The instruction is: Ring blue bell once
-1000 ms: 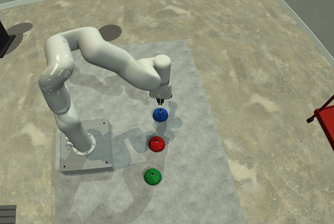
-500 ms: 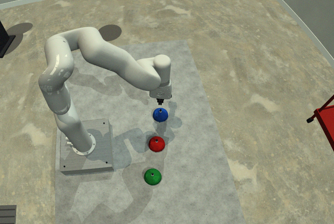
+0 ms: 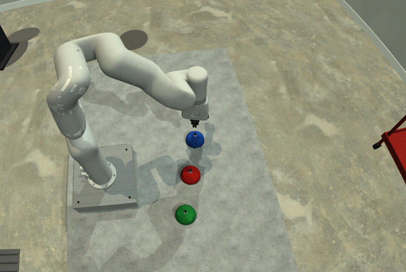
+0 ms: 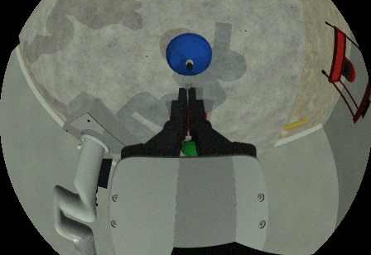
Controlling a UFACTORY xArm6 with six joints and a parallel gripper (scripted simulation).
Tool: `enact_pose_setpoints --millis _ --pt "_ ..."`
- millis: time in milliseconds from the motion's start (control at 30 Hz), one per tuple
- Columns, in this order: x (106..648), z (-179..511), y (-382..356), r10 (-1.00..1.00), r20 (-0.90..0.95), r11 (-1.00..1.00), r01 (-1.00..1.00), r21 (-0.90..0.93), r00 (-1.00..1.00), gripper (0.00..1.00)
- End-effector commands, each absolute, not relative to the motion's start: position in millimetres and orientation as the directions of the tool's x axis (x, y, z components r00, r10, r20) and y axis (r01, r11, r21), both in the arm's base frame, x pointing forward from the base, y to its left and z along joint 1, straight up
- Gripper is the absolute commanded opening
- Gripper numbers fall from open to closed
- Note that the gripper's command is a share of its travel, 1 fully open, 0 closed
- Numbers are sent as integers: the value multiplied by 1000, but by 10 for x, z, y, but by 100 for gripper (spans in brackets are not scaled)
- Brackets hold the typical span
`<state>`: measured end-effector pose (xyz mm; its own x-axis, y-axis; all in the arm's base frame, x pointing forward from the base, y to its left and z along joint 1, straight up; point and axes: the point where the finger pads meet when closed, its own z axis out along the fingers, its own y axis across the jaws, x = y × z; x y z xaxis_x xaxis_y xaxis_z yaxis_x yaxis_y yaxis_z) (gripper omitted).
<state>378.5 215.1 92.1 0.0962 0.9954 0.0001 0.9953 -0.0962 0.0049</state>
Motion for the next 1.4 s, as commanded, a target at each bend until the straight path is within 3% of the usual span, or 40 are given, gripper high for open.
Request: enact_pose_setpoints --millis 0,1367 --pt "3797 936 2158 995 3 -96 995 8 96 0" --pt "3819 554 2163 995 0 -95 995 1 95 0"
